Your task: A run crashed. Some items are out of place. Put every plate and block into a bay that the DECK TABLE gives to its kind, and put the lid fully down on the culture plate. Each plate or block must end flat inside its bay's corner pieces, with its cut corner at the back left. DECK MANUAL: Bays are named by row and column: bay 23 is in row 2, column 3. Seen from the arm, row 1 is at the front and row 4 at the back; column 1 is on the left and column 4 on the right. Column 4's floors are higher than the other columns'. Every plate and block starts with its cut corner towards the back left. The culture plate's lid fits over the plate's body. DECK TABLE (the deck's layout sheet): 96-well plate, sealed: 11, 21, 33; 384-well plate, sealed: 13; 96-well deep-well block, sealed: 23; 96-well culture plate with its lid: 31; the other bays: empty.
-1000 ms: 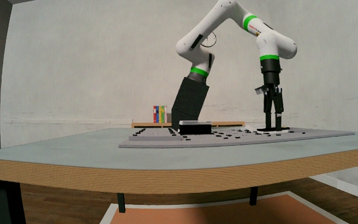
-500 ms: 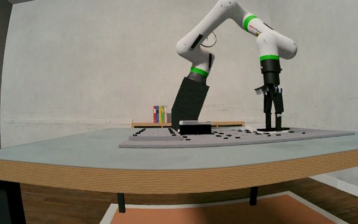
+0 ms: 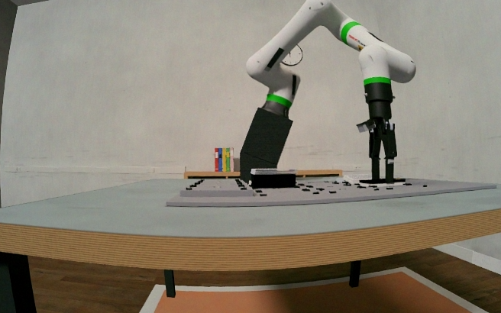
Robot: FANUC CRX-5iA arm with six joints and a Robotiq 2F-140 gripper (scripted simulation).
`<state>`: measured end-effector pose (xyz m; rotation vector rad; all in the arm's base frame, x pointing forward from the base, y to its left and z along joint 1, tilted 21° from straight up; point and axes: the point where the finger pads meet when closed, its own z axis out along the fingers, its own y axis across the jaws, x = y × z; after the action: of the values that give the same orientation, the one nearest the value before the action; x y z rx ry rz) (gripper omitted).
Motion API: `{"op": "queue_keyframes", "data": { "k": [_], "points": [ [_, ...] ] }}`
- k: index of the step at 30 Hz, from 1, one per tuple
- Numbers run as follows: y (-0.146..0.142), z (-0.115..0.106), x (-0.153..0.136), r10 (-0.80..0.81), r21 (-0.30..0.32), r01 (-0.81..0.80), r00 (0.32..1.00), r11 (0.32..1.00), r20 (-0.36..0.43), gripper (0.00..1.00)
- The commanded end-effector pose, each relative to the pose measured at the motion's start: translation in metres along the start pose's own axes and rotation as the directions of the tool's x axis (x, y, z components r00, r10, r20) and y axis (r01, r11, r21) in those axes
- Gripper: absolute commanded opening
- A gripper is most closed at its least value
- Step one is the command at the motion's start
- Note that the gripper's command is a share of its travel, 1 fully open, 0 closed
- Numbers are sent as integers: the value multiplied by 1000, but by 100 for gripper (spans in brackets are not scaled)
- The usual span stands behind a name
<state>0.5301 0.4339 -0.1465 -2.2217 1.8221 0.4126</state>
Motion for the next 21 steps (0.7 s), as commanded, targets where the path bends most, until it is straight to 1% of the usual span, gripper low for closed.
{"op": "queue_keyframes", "data": {
  "k": [1, 6, 7, 21],
  "points": [
    [-1, -1, 0, 0, 2, 0, 1000, 1000, 0, 61],
    [-1, -1, 0, 0, 2, 0, 1000, 1000, 0, 61],
    [-1, -1, 0, 0, 2, 0, 1000, 1000, 0, 70],
    [-1, -1, 0, 0, 2, 0, 1000, 1000, 0, 70]
  ]
}}
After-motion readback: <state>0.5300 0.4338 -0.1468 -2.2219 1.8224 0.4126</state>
